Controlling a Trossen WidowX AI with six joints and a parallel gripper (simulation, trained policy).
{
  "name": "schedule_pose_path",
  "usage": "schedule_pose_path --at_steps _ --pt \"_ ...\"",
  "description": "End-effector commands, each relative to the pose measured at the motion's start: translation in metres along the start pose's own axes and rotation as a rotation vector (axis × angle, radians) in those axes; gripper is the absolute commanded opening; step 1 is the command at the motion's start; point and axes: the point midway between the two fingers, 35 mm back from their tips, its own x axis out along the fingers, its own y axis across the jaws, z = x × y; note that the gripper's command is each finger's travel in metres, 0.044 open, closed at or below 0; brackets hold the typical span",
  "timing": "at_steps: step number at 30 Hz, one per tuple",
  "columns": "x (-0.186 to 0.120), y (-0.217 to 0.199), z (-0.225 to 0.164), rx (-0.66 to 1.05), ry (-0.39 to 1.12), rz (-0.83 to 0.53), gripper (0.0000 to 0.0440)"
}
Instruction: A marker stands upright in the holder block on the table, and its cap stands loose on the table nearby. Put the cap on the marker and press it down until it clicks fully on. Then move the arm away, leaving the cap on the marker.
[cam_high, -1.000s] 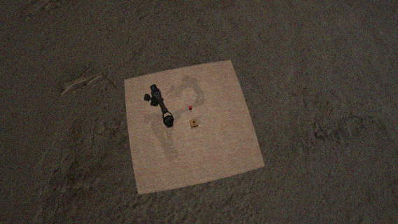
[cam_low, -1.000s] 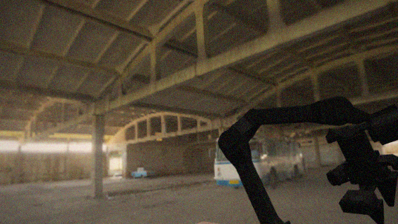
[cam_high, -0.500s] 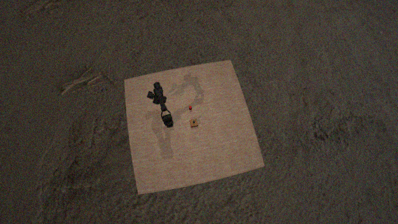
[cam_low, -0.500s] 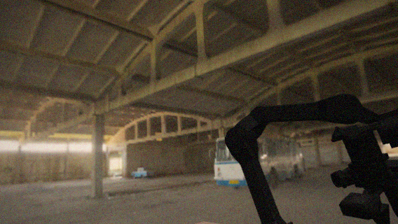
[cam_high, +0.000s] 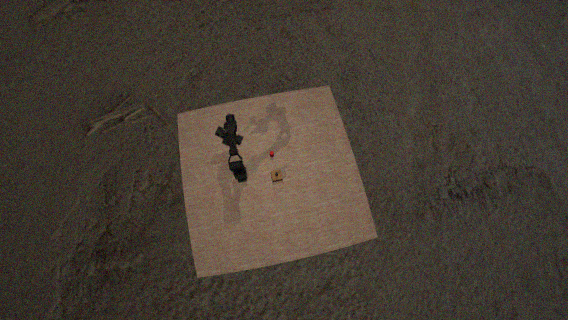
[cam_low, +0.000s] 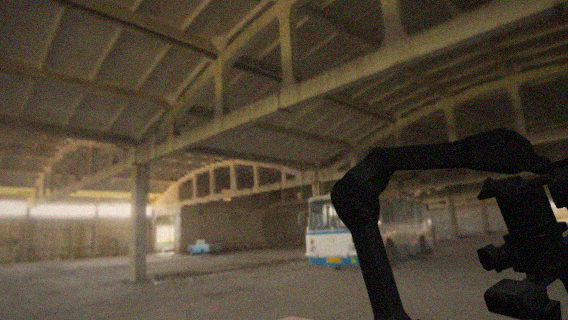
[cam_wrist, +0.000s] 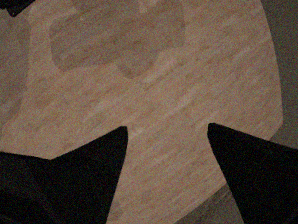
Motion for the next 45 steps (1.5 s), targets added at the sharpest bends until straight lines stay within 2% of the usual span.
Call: schedule_pose_path --at_steps 1,19,45 --pt "-0.003 0.006 -0.008 0.018 0.010 0.016 0.0291" --pt "-0.013 0.051 -0.045 0.153 0.037 0.087 0.0314" --pt "-0.034 0.128 -0.080 0.361 0.067 0.169 0.0316"
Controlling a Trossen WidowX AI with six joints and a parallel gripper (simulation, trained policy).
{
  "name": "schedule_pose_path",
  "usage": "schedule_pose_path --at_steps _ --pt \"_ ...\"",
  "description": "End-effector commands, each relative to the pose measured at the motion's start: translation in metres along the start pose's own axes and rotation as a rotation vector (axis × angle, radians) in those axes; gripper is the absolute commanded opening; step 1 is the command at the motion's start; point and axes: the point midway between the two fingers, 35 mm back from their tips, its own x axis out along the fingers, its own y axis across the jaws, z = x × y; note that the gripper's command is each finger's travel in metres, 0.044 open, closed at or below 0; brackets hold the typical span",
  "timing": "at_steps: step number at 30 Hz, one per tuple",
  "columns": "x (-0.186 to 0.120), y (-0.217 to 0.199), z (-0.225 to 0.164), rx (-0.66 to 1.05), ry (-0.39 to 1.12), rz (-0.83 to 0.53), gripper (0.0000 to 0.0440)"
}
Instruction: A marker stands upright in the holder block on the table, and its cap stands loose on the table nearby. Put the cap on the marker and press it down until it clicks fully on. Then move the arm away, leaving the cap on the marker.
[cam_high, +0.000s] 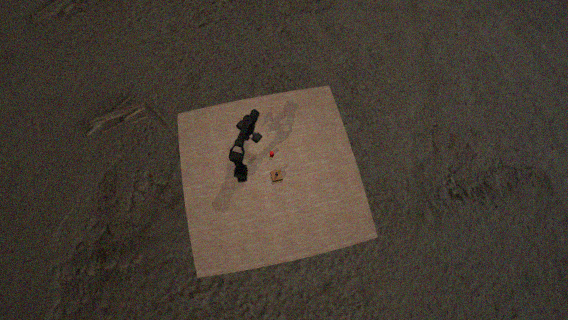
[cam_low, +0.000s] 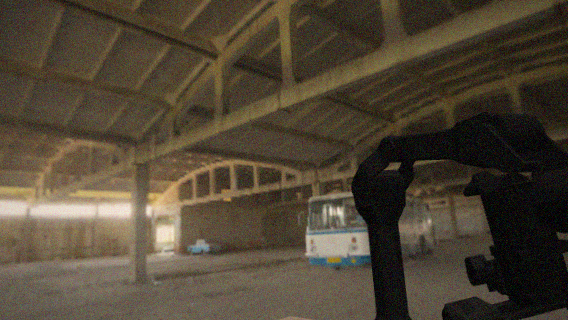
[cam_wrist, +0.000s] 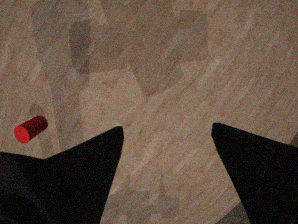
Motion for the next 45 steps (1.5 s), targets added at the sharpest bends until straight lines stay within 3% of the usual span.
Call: schedule_pose_path --at_steps 1,45 --pt "-0.003 0.008 -0.008 0.022 0.008 0.011 0.0316" --pt "-0.014 0.138 -0.055 0.343 0.003 0.108 0.0307"
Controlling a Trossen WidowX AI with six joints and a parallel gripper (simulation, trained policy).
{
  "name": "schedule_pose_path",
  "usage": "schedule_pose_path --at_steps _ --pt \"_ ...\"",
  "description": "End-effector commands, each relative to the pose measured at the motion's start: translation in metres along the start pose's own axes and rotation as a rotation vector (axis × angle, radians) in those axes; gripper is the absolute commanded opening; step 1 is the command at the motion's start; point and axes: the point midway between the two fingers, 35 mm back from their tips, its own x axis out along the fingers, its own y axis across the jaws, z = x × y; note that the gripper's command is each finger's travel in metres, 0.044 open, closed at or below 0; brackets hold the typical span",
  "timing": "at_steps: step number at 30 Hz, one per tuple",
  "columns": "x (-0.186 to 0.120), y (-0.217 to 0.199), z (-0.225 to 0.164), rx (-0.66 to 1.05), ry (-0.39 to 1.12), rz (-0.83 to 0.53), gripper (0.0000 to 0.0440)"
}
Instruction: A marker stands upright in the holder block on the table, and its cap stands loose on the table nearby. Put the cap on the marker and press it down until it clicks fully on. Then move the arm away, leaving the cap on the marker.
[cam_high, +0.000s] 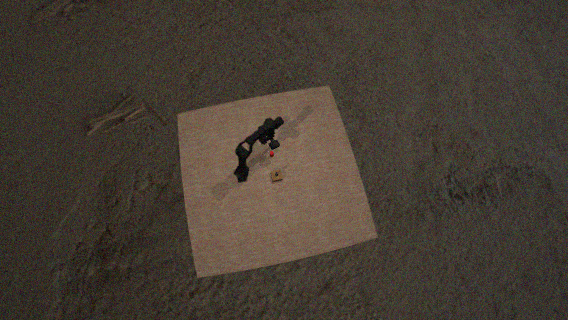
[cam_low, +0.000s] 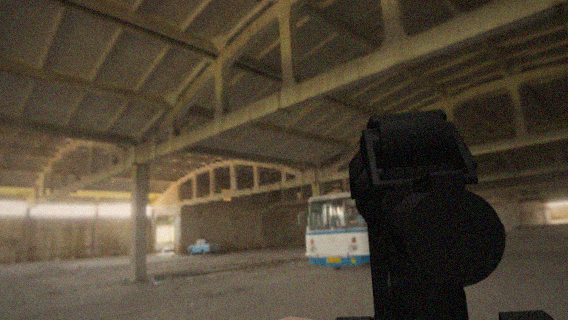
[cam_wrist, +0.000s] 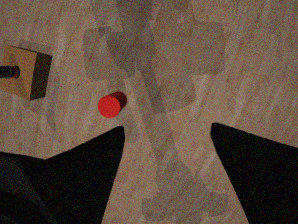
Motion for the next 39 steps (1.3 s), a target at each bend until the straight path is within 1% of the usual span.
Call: schedule_pose_path --at_steps 1,12,20,39 --pt "0.001 0.008 -0.006 0.016 0.002 0.008 0.0306" --pt "0.011 0.034 -0.018 0.068 -0.017 0.018 0.0300" --pt "0.021 0.048 -0.016 0.086 -0.059 0.024 0.0298" --pt "0.051 0.063 -0.005 0.038 -0.142 0.027 0.0285"
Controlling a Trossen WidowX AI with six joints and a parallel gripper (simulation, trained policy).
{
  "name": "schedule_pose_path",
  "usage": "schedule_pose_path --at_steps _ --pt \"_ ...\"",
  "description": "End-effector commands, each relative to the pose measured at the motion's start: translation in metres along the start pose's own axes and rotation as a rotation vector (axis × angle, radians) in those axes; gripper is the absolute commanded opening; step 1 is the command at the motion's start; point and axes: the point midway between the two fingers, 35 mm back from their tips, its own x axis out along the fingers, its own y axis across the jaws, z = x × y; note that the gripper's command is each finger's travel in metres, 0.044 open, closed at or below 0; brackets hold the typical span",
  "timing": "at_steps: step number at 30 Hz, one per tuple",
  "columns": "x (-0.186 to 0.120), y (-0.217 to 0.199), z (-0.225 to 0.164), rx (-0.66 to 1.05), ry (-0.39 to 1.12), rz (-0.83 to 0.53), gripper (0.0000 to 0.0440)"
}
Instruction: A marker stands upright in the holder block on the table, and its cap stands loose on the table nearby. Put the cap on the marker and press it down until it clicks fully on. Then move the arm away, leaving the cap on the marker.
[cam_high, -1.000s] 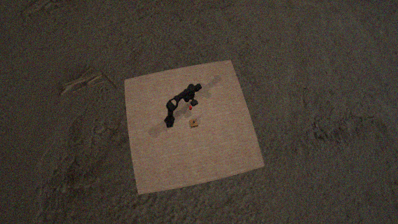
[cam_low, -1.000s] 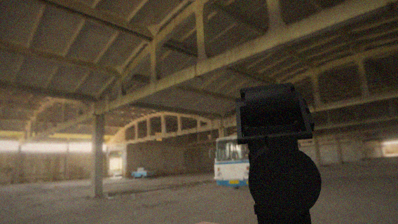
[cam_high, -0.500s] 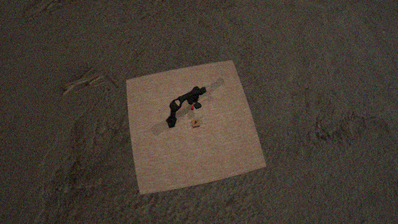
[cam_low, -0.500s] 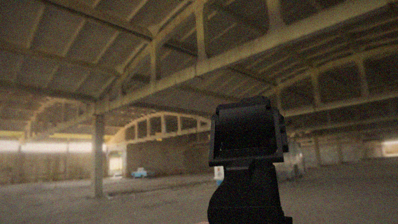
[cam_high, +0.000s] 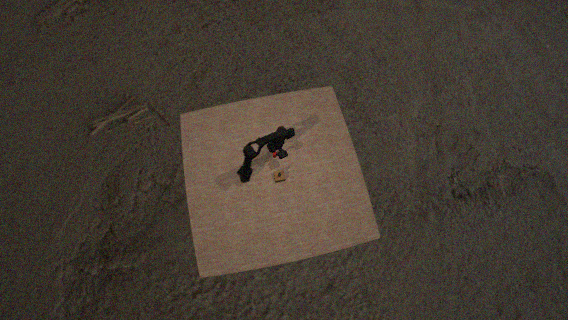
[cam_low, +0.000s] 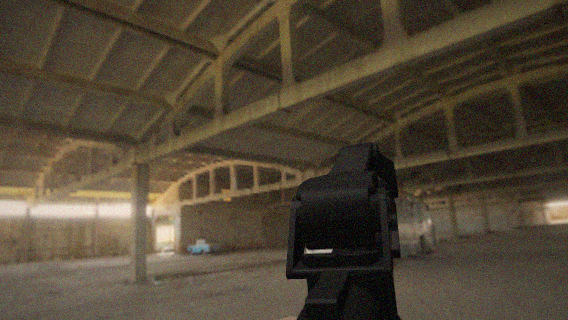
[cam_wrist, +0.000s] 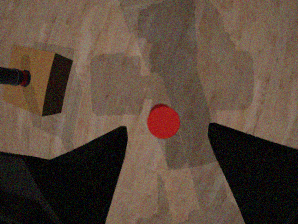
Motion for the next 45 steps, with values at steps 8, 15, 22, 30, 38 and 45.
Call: schedule_pose_path --at_steps 8,15,22,30,38,45 --pt "0.020 0.002 0.000 -0.062 -0.019 0.007 0.0272" --pt "0.036 0.002 -0.001 -0.106 -0.025 0.012 0.0259" --pt "0.049 0.003 -0.001 -0.114 -0.023 0.026 0.0233" --pt "0.043 0.004 0.001 -0.121 0.014 0.045 0.0056" --pt "0.015 0.011 -0.003 -0.103 0.087 0.060 0.0044" --pt "-0.011 0.021 -0.003 -0.070 0.138 0.061 0.0038"
